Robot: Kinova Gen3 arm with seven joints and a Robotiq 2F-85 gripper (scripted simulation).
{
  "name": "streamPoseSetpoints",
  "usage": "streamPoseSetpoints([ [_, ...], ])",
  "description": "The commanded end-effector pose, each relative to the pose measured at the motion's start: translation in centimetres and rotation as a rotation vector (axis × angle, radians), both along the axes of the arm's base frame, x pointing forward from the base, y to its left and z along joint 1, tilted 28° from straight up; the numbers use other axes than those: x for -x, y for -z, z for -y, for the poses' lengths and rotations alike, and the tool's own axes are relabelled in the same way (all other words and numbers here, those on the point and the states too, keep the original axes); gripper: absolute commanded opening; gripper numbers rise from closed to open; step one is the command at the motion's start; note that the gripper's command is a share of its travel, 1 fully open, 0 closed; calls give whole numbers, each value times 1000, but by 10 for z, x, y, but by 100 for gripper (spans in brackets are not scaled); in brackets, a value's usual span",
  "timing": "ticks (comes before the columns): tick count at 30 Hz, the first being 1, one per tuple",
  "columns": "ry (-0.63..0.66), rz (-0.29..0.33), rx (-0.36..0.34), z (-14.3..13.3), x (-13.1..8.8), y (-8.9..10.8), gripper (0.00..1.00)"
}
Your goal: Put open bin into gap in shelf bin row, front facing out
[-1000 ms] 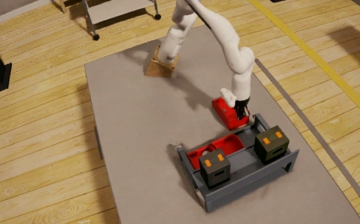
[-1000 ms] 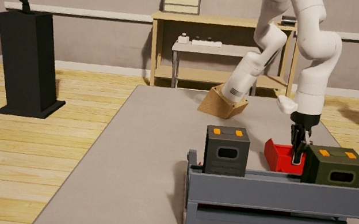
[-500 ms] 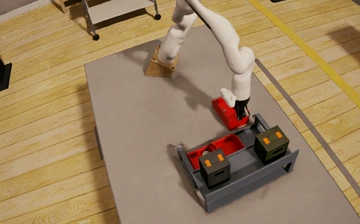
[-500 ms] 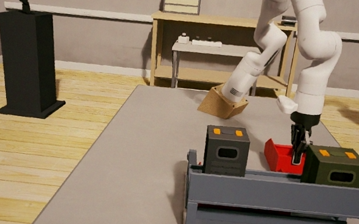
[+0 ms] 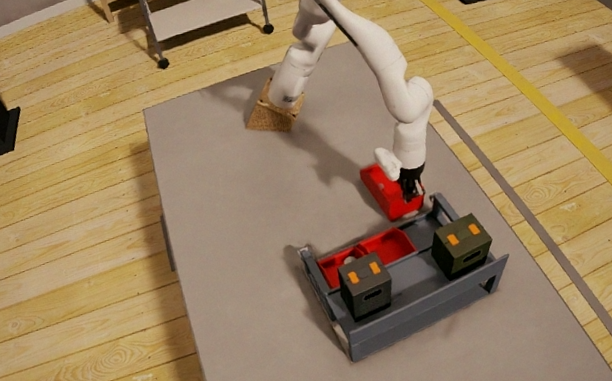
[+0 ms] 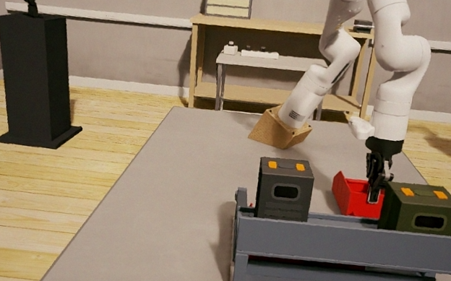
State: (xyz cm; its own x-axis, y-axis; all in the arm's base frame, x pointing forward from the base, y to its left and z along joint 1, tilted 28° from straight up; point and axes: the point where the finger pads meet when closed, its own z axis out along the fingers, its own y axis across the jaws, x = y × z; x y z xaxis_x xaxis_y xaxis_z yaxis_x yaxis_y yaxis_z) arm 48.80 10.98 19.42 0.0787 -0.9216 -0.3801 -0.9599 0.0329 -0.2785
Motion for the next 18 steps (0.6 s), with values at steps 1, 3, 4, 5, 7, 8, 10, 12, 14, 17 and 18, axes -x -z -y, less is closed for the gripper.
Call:
streamPoseSetpoints([
  [1, 2, 2, 1, 1, -1, -1, 10],
  [3, 1, 1, 0, 1, 0, -2, 10],
  [4, 1, 2, 0, 2, 0, -3, 10],
  [5, 1, 2, 1, 2, 1, -5, 10],
  [7, 2, 2, 1, 4, 2, -8, 10],
  [8, 2, 2, 1, 4, 2, -8, 10],
  [10, 2, 2, 1, 4, 2, -8, 10],
  [12, 2, 2, 1, 4, 2, -8, 10],
  [14, 2, 2, 1, 4, 2, -8, 10],
  [17, 2, 2, 1, 4, 2, -8, 10],
  [18, 2, 2, 1, 4, 2, -8, 10],
])
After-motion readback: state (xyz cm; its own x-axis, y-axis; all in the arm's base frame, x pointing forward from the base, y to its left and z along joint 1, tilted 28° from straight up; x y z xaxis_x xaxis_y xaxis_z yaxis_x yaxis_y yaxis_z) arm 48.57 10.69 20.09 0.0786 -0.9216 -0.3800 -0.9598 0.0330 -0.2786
